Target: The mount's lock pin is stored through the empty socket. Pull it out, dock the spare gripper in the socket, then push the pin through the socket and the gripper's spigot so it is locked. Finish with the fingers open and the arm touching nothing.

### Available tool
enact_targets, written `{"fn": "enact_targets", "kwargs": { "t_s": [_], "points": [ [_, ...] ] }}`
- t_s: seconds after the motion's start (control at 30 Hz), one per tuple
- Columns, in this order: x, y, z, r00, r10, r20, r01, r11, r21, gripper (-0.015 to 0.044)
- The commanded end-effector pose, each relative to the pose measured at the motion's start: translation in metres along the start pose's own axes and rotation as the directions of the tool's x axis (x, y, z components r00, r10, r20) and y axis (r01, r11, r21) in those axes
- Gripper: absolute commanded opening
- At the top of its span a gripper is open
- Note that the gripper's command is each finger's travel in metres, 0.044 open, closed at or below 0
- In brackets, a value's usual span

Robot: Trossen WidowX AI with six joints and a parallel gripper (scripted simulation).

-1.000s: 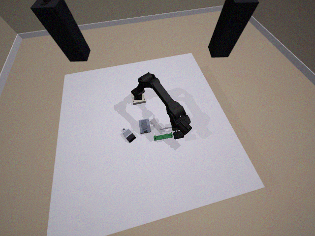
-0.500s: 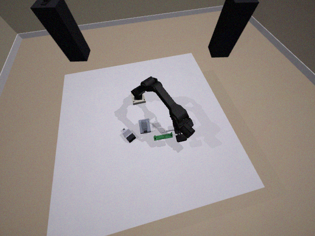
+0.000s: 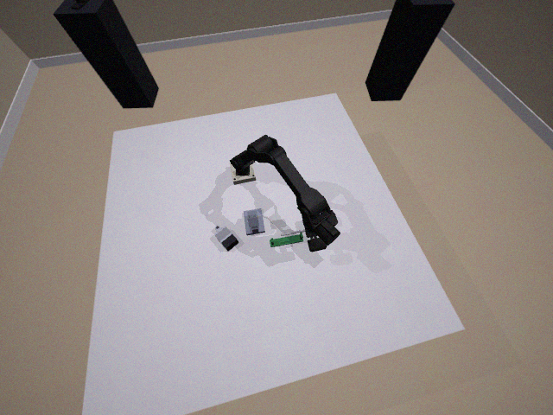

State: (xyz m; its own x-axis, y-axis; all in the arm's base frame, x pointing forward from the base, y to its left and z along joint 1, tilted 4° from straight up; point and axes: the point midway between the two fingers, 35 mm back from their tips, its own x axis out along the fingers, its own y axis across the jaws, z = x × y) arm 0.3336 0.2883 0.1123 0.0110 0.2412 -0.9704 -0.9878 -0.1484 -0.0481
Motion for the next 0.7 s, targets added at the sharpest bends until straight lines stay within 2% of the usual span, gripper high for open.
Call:
{"fn": "enact_targets", "kwargs": {
  "t_s": [0.0,0.67],
  "points": [
    [0.006,0.000,-0.001,1.000,0.001,-0.001,-0.001,1.000,0.001,0.0000],
    [0.036,-0.002,-0.007,1.000,-0.006,0.003,0.006,1.000,-0.001,0.0000]
  ]
}}
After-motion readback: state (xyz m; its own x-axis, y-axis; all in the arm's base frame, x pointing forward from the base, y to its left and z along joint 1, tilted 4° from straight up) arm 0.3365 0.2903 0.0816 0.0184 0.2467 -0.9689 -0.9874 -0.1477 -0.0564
